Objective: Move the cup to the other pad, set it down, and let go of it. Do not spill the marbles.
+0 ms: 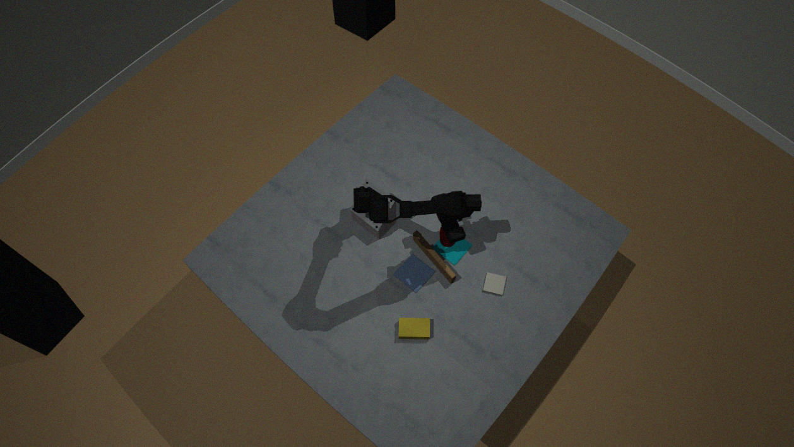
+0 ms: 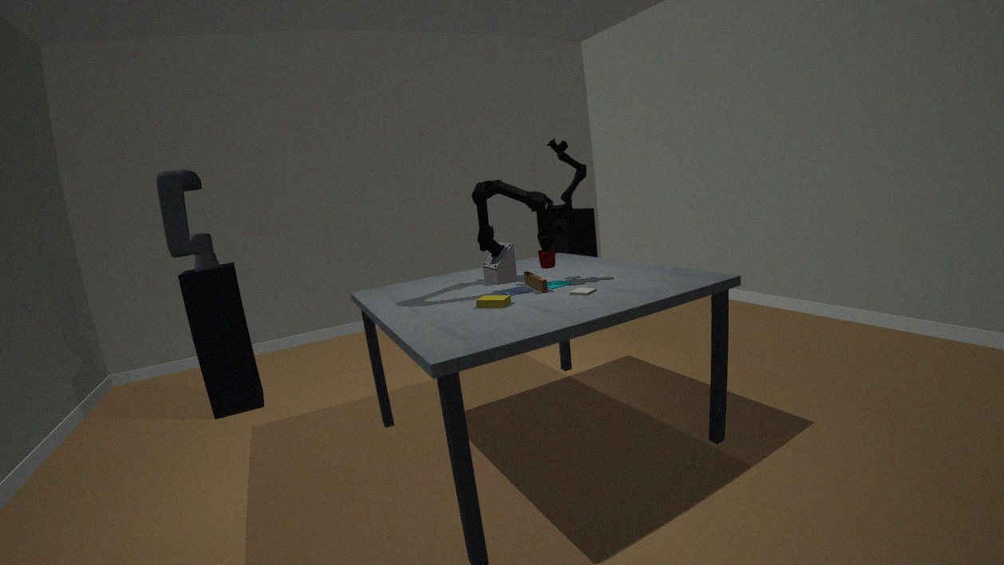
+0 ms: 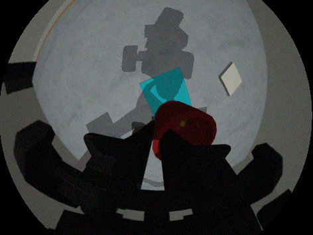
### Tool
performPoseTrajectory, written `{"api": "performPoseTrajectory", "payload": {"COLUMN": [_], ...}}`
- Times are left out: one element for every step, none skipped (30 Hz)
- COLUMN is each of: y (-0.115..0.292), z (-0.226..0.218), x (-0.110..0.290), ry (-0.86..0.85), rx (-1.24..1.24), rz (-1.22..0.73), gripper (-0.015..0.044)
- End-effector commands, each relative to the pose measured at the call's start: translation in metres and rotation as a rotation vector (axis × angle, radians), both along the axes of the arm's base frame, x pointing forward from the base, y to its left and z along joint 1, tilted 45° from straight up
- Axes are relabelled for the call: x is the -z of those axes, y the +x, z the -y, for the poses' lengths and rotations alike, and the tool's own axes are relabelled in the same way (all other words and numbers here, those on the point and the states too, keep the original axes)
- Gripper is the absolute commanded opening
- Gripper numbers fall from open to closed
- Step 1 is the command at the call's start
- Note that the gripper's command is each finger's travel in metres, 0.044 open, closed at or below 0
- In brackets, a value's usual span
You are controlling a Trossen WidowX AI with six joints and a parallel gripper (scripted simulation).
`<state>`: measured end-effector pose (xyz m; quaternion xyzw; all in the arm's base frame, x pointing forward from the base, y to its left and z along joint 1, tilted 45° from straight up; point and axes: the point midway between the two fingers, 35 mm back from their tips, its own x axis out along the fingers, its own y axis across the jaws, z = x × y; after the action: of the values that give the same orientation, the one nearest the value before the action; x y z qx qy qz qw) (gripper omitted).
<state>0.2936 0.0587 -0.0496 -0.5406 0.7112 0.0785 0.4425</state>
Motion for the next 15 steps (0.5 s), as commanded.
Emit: {"api": "performPoseTrajectory", "payload": {"y": [0.004, 0.004, 0.005, 0.006, 0.006, 0.007, 0.007, 0.008, 0.008, 0.008, 0.008, 0.008, 0.008, 0.008, 0.008], "z": [-0.009, -0.011, -0.012, -0.014, -0.015, -0.017, -0.018, -0.020, -0.020, -0.020, -0.020, -0.019, -0.019, -0.018, -0.017], "x": [0.005, 0.007, 0.008, 0.009, 0.010, 0.011, 0.013, 0.014, 0.014, 0.014, 0.015, 0.015, 0.016, 0.017, 0.018], "ry": [0.006, 0.006, 0.006, 0.006, 0.006, 0.006, 0.006, 0.006, 0.006, 0.006, 0.006, 0.006, 0.006, 0.006, 0.006], "rx": [0.001, 0.001, 0.001, 0.001, 0.001, 0.001, 0.001, 0.001, 0.001, 0.001, 0.001, 0.001, 0.001, 0.001, 0.001], "rz": [0.006, 0.006, 0.006, 0.006, 0.006, 0.006, 0.006, 0.006, 0.006, 0.006, 0.006, 0.006, 0.006, 0.006, 0.006], "gripper": [0.0000, 0.0000, 0.0000, 0.0000, 0.0000, 0.0000, 0.0000, 0.0000, 0.0000, 0.0000, 0.0000, 0.0000, 0.0000, 0.0000, 0.0000]}}
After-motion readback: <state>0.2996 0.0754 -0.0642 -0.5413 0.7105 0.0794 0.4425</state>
